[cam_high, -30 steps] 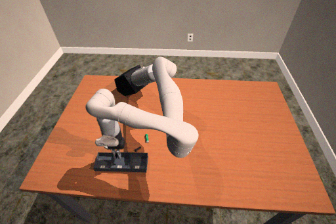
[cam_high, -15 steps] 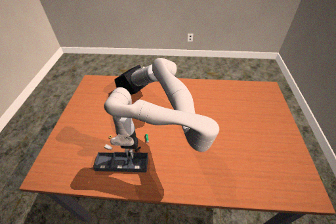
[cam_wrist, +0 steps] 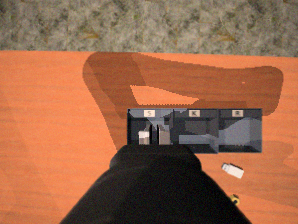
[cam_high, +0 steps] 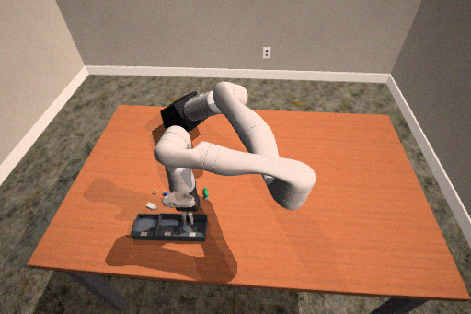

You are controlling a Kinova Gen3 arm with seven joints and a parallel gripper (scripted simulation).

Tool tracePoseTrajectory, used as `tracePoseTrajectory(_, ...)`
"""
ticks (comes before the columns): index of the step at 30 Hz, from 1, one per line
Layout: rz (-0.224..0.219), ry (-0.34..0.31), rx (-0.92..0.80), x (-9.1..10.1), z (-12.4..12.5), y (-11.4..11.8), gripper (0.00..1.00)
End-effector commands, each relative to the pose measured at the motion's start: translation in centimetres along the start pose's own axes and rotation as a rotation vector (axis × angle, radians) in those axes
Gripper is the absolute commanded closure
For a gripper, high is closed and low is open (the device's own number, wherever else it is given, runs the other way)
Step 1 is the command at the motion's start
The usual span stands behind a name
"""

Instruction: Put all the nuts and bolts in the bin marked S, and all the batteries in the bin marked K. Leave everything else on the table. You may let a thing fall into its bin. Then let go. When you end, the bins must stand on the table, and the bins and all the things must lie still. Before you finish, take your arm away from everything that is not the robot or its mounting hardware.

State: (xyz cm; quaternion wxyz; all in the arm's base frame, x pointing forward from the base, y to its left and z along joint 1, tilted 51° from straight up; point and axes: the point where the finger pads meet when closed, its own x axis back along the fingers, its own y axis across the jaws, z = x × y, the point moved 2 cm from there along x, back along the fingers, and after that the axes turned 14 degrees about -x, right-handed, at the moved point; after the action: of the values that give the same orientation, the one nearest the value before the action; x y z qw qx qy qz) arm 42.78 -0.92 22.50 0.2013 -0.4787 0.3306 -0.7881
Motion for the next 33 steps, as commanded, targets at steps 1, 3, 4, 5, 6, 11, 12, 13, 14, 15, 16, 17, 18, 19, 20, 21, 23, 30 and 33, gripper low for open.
tracePoseTrajectory(1, 0.001, -0.007, 0.000, -0.5, -0.2, -0.1, 0.69)
tracePoseTrajectory(3, 0.001, -0.007, 0.000, -0.8, -0.2, -0.1, 0.69)
tracePoseTrajectory(4, 0.001, -0.007, 0.000, -1.1, -0.2, -0.1, 0.69)
tracePoseTrajectory(5, 0.001, -0.007, 0.000, -1.3, -0.2, -0.1, 0.69)
tracePoseTrajectory(6, 0.001, -0.007, 0.000, -1.6, -0.2, -0.1, 0.69)
tracePoseTrajectory(11, 0.001, -0.007, 0.000, -2.9, -0.2, -0.1, 0.69)
tracePoseTrajectory(12, 0.001, -0.007, 0.000, -3.2, -0.2, -0.1, 0.69)
tracePoseTrajectory(13, 0.001, -0.007, 0.000, -3.5, -0.2, -0.1, 0.69)
tracePoseTrajectory(14, 0.001, -0.007, 0.000, -3.7, -0.2, -0.1, 0.69)
tracePoseTrajectory(15, 0.001, -0.007, 0.000, -4.0, -0.2, -0.1, 0.69)
tracePoseTrajectory(16, 0.001, -0.007, 0.000, -4.3, -0.2, -0.1, 0.69)
tracePoseTrajectory(17, 0.001, -0.007, 0.000, -4.5, -0.2, -0.1, 0.69)
tracePoseTrajectory(18, 0.001, -0.007, 0.000, -4.5, -0.2, -0.1, 0.69)
tracePoseTrajectory(19, 0.001, -0.007, 0.000, -4.5, -0.2, -0.1, 0.69)
tracePoseTrajectory(20, 0.001, -0.007, 0.000, -4.7, -0.2, -0.1, 0.69)
tracePoseTrajectory(21, 0.001, -0.007, 0.000, -4.7, -0.2, -0.1, 0.69)
tracePoseTrajectory(23, 0.001, -0.007, 0.000, -4.7, -0.2, -0.1, 0.69)
tracePoseTrajectory(30, 0.001, -0.007, 0.000, -4.7, -0.2, -0.1, 0.69)
tracePoseTrajectory(33, 0.001, -0.007, 0.000, -4.7, -0.2, -0.1, 0.69)
